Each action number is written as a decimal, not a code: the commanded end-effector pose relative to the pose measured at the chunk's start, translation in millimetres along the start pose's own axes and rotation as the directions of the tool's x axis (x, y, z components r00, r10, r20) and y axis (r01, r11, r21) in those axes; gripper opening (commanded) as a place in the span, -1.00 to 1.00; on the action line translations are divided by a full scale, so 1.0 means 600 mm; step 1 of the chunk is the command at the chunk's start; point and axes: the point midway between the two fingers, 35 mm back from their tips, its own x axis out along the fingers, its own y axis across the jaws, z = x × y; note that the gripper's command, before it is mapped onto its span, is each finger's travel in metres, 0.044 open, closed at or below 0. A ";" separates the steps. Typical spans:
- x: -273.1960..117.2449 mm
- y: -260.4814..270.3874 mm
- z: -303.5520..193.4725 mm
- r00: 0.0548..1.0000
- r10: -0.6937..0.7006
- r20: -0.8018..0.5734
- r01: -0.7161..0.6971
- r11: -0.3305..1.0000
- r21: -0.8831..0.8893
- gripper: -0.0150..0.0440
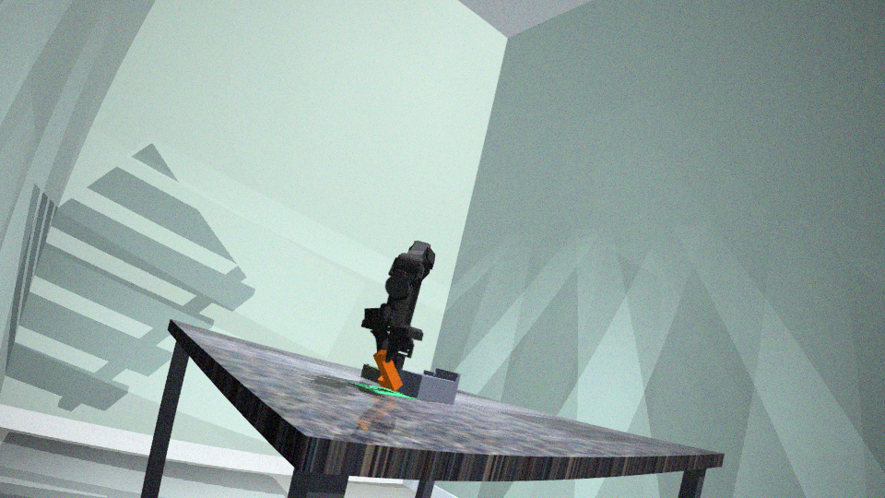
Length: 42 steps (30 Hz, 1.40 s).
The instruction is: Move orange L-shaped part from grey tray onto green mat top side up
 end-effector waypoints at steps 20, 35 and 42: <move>0.006 -0.001 -0.002 1.000 0.000 -0.006 0.000 1.000 0.004 -0.49; -0.043 0.002 0.002 1.000 -0.002 -0.004 0.002 1.000 0.001 0.75; -0.139 0.000 -0.001 1.000 0.000 -0.006 0.000 1.000 0.004 0.86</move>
